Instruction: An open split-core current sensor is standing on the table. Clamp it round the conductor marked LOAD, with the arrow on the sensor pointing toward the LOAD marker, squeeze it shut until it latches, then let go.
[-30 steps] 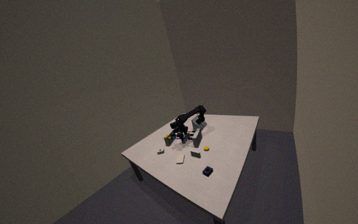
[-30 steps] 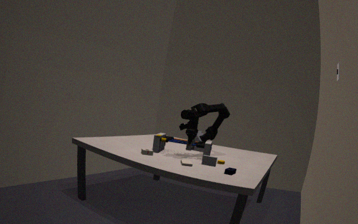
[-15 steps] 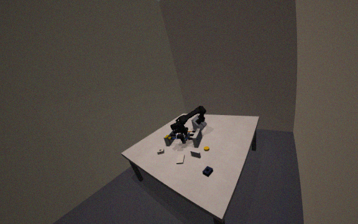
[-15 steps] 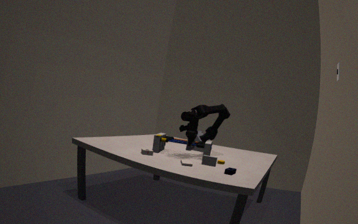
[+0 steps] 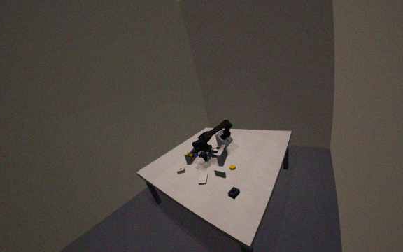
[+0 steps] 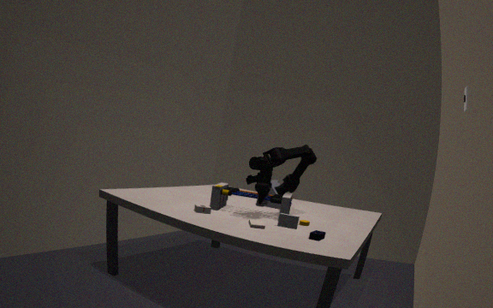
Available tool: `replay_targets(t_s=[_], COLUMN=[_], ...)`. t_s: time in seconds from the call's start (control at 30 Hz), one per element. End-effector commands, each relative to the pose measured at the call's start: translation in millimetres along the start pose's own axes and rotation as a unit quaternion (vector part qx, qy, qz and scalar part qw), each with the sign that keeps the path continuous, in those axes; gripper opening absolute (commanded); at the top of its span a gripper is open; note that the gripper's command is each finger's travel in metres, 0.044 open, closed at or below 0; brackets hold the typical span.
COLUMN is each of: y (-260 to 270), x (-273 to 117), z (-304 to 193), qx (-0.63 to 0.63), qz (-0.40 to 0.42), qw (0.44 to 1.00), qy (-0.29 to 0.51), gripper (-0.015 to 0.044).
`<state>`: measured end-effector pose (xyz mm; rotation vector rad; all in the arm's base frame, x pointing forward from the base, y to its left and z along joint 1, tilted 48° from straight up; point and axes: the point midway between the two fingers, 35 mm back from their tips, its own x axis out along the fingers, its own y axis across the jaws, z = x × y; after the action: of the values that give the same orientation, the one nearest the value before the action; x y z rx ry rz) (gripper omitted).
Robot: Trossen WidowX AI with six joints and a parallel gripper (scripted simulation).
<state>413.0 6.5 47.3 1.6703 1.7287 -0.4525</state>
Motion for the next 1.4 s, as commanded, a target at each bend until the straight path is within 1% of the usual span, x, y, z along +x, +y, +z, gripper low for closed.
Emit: replay_targets(t_s=[0.0,0.37,0.4,1.13,1.37], y=[-8.3,-1.3,8.1,8.1,8.1], x=[10.0,9.5,-1.8,-1.8,-1.8], z=[1.2,2.4,0.5,0.5,0.5], qx=[0.009,0.011,-0.002,-0.002,-0.002], qz=[0.012,0.101,0.089,0.089,0.089], qw=[1.0,0.995,0.996,0.996,0.996], qy=[0.004,0.002,-0.003,-0.003,-0.003], gripper=[0.044,0.044,0.0431,0.0285,0.0101])
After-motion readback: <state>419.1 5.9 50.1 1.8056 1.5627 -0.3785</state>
